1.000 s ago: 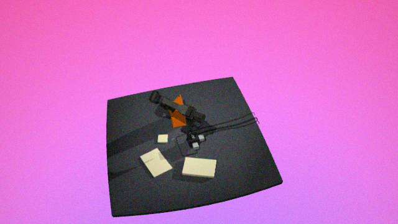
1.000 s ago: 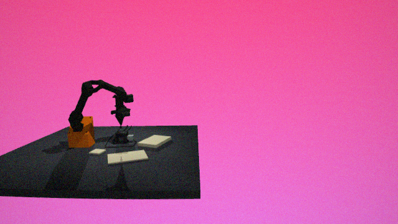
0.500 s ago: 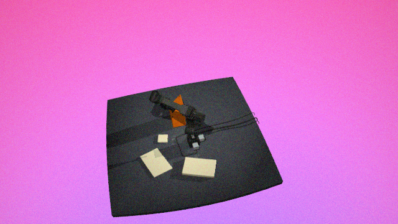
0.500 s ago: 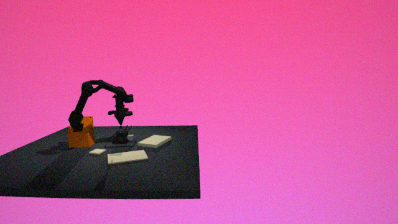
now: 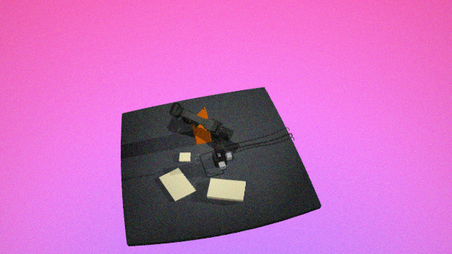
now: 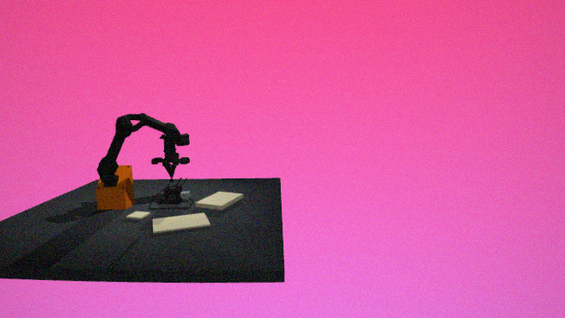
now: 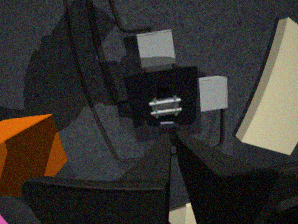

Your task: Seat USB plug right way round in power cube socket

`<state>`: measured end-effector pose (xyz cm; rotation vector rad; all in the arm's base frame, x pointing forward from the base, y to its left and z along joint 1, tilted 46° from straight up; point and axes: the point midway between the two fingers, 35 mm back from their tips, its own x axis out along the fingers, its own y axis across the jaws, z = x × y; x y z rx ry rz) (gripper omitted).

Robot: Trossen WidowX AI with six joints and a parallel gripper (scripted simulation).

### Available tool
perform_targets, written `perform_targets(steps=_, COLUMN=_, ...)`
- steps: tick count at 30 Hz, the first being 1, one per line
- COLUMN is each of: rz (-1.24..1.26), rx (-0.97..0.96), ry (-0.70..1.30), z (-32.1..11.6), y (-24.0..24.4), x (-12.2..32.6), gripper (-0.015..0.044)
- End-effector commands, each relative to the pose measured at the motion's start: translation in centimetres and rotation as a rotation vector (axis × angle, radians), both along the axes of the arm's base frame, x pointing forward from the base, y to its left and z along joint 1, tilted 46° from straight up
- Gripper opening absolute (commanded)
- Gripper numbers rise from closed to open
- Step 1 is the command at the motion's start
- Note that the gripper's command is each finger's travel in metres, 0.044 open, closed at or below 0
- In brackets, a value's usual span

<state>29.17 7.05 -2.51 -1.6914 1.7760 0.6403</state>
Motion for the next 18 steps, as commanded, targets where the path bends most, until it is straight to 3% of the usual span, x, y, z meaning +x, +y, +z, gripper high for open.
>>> perform_targets(steps=1, rz=0.023, rx=0.001, ry=0.025, z=-0.03, y=-0.02, x=-0.04, gripper=0.0000)
perform_targets(steps=18, rz=0.023, rx=0.004, ry=0.022, z=-0.10, y=-0.03, x=0.02, gripper=0.0000)
